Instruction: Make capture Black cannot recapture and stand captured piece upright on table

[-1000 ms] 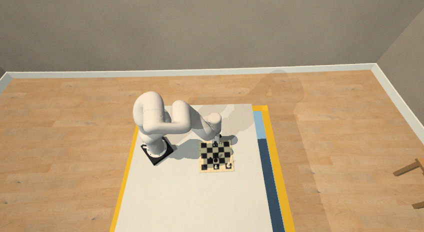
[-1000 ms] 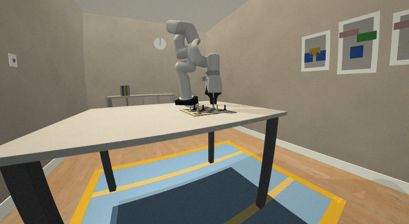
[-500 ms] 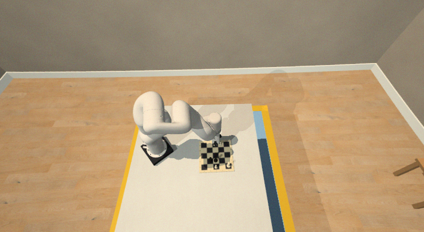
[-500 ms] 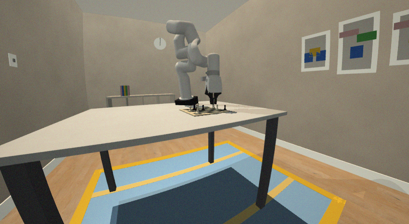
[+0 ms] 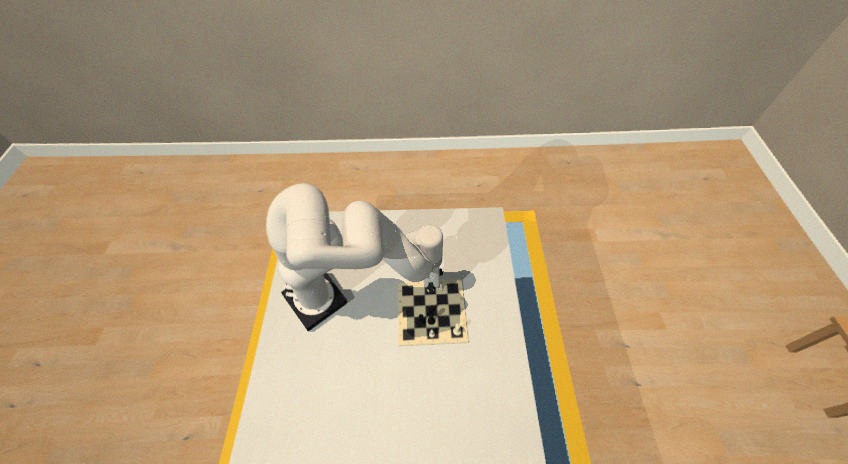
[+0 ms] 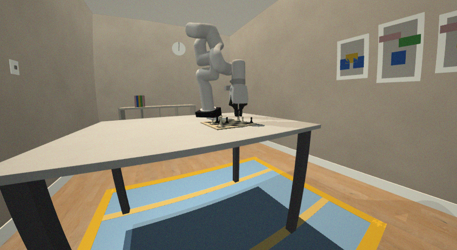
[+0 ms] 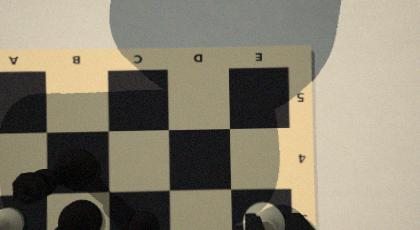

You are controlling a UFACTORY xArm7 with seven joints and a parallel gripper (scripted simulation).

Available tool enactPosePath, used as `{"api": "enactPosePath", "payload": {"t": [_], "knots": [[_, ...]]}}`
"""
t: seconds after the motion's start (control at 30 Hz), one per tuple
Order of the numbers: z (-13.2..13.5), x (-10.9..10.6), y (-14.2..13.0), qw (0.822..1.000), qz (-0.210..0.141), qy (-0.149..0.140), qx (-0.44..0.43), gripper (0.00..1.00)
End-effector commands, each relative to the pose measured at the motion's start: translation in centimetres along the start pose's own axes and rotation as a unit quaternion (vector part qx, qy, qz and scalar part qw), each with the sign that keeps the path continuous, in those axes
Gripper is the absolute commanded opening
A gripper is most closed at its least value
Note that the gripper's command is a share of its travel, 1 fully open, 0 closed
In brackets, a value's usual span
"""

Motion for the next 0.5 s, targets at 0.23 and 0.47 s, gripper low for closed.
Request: {"api": "enactPosePath", "payload": {"t": [0.23, 0.47], "knots": [[0.02, 0.21, -0.11, 1.000, -0.001, 0.000, 0.000, 0.00], [0.02, 0.25, -0.11, 1.000, -0.001, 0.000, 0.000, 0.00]]}}
Point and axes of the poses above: the point where the finger pads meet when closed, its own x axis out along the fingers, its own z axis across the jaws, y = z × x, the point moved 5 cm from there along -x, back along the fingers, and after that the axes turned 4 degrees about -x, right-handed, at the moved point
